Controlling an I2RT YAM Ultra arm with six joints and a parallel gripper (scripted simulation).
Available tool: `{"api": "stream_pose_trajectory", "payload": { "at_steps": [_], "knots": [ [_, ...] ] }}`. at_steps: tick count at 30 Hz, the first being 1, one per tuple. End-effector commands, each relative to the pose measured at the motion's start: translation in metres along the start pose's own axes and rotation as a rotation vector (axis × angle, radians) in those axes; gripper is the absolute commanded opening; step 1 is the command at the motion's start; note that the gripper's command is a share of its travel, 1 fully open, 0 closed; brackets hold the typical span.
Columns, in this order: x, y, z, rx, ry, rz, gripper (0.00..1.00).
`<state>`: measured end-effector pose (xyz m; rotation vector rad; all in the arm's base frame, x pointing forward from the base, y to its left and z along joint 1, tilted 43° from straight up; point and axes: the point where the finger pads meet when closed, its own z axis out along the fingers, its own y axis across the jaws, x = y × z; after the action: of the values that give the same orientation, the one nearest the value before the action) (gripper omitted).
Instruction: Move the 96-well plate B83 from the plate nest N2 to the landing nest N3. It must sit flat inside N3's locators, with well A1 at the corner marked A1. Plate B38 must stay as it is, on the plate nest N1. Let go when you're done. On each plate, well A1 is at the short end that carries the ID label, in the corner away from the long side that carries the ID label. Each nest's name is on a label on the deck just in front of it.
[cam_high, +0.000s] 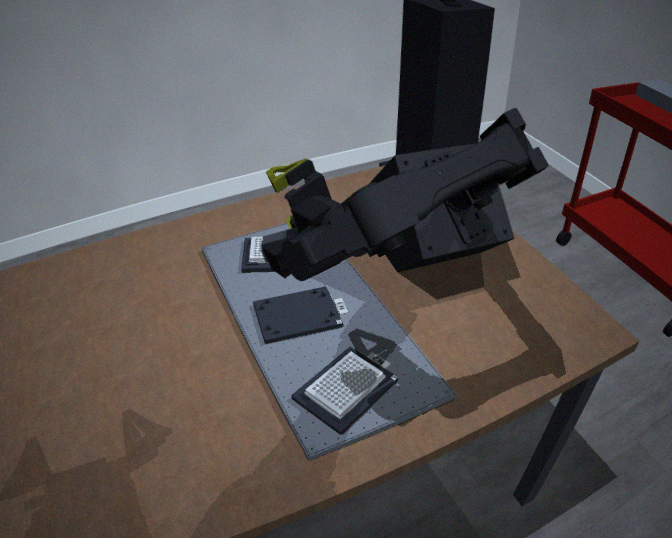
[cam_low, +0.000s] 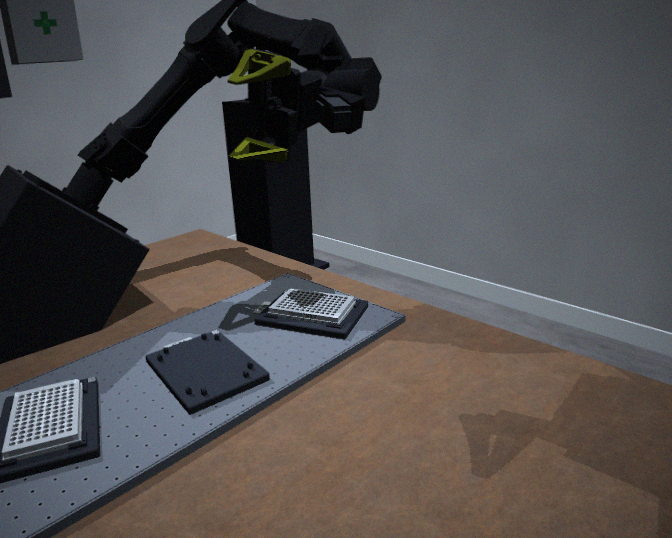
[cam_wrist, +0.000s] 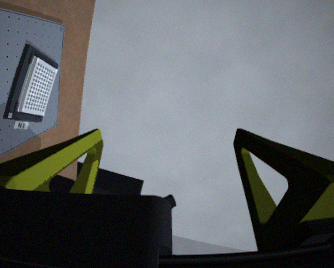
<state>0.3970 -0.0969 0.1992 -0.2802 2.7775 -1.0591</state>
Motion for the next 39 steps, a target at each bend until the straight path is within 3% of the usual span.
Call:
{"api": "stream_pose_trajectory", "payload": {
  "at_steps": [1,17,22,25,27,29,32,34,37,39],
  "knots": [
    [0.001,-0.004,-0.001,0.004,-0.004,0.010,1.00],
    [0.001,-0.004,-0.001,0.004,-0.004,0.010,1.00],
    [-0.009,0.020,-0.001,-0.153,-0.061,0.036,1.00],
    [-0.013,0.034,0.000,-0.165,-0.065,0.038,1.00],
    [-0.016,0.043,-0.001,-0.228,-0.085,0.044,1.00],
    [-0.020,0.053,-0.001,-0.250,-0.092,0.046,1.00],
    [-0.024,0.067,-0.003,-0.336,-0.117,0.053,1.00],
    [-0.024,0.067,-0.003,-0.336,-0.117,0.053,1.00],
    [-0.028,0.081,-0.005,-0.422,-0.140,0.059,1.00],
    [-0.031,0.090,-0.007,-0.423,-0.140,0.059,1.00]
  ]
}}
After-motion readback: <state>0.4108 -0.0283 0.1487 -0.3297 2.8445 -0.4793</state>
